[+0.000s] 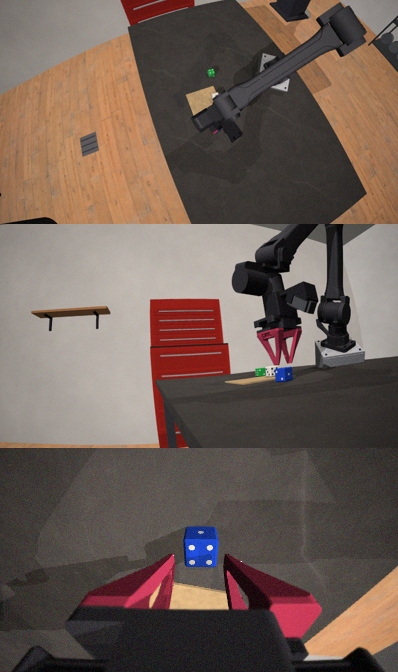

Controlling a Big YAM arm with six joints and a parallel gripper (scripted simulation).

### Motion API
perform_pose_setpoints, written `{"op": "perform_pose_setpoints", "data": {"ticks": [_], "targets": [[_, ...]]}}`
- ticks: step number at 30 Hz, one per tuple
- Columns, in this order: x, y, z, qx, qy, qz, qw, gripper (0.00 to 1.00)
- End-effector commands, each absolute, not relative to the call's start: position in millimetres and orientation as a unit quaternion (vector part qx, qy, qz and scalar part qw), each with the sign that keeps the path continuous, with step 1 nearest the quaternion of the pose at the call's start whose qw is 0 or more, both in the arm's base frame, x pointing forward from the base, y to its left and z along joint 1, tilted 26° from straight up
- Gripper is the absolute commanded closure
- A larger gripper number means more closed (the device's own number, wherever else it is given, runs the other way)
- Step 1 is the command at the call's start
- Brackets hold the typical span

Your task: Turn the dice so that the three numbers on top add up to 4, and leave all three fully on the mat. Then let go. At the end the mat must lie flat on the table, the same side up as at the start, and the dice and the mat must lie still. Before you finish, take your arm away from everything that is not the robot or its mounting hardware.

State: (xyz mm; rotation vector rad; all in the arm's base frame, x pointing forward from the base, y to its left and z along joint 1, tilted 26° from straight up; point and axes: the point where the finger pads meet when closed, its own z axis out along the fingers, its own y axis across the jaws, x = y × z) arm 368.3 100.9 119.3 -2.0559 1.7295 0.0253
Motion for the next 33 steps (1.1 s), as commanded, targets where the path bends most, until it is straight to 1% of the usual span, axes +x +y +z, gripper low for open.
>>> {"op": "perform_pose_setpoints", "data": {"ticks": [1,15,21,33], "targets": [[385.7,100.7,140.7,-0.743,0.624,-0.009,0.243,0.55],[385.8,101.3,138.4,-0.743,0.624,-0.008,0.243,0.55],[373.2,106.9,113.6,-0.745,0.627,0.008,0.228,0.55],[380.8,107.4,98.2,-0.739,0.632,0.003,0.231,0.55]]}}
